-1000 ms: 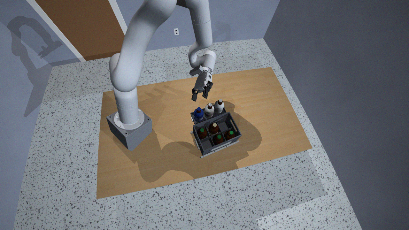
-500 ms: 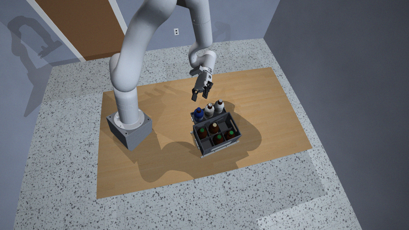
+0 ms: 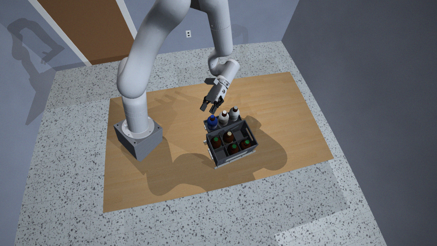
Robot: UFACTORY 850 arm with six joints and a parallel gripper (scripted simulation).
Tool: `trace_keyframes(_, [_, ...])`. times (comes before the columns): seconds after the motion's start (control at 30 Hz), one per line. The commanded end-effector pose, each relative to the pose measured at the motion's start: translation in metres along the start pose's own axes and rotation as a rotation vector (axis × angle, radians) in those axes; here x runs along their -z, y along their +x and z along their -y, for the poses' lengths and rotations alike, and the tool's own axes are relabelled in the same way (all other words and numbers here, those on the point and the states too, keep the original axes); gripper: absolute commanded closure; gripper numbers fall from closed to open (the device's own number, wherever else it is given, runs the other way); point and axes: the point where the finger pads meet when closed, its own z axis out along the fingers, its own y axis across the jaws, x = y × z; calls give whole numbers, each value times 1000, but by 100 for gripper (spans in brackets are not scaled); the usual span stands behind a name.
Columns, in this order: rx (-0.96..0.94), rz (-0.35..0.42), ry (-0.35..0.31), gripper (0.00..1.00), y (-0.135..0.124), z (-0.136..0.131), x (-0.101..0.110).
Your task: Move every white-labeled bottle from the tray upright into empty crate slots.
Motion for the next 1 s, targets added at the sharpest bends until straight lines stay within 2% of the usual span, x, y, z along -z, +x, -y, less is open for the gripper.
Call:
trace_keyframes(0.0, [21, -17, -165, 0, -6, -14, -13])
trace_keyframes(0.4, [7, 28, -509, 0, -34, -38, -22])
trace_keyframes(0.47, [7, 28, -509, 0, -34, -38, -22])
trace_keyframes(0.5, [-7, 52, -589, 0, -44, -41, -22])
trace_keyframes(0.73, [-56, 123, -755, 0, -69, -40, -21])
trace_keyframes(0.97, [-137, 222, -913, 0, -101, -28, -20])
